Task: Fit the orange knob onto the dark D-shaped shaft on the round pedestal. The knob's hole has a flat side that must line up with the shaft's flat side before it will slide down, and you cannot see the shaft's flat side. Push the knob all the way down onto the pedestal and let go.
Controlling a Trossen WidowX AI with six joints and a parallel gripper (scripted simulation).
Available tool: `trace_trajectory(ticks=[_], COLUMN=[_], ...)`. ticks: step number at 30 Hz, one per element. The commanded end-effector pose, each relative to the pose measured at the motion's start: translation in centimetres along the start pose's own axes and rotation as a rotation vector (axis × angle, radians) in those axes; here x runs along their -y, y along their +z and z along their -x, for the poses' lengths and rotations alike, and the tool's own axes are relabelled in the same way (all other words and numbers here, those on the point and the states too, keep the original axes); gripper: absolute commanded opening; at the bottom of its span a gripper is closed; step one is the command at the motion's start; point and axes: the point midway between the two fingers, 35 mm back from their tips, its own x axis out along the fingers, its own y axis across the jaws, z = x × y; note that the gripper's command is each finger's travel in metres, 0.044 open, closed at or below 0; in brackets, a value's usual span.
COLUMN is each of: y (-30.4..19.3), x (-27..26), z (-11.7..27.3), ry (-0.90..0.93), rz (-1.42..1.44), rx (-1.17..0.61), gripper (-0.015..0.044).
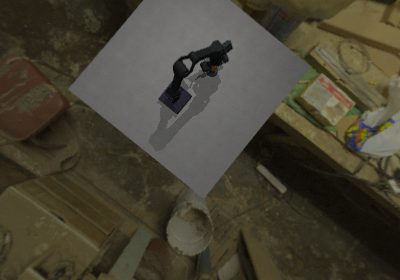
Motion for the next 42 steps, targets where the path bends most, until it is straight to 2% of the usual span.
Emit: trace_trajectory(ticks=[1, 23, 42], y=[-0.03, -0.03, -0.03], x=[-0.15, -0.23, -0.13], z=[-0.07, -0.11, -0.22], ry=[0.005, 0.005, 0.005], rz=[-0.025, 0.071, -0.046], rx=[-0.003, -0.002, -0.003], gripper=[0.0, 0.0, 0.0])
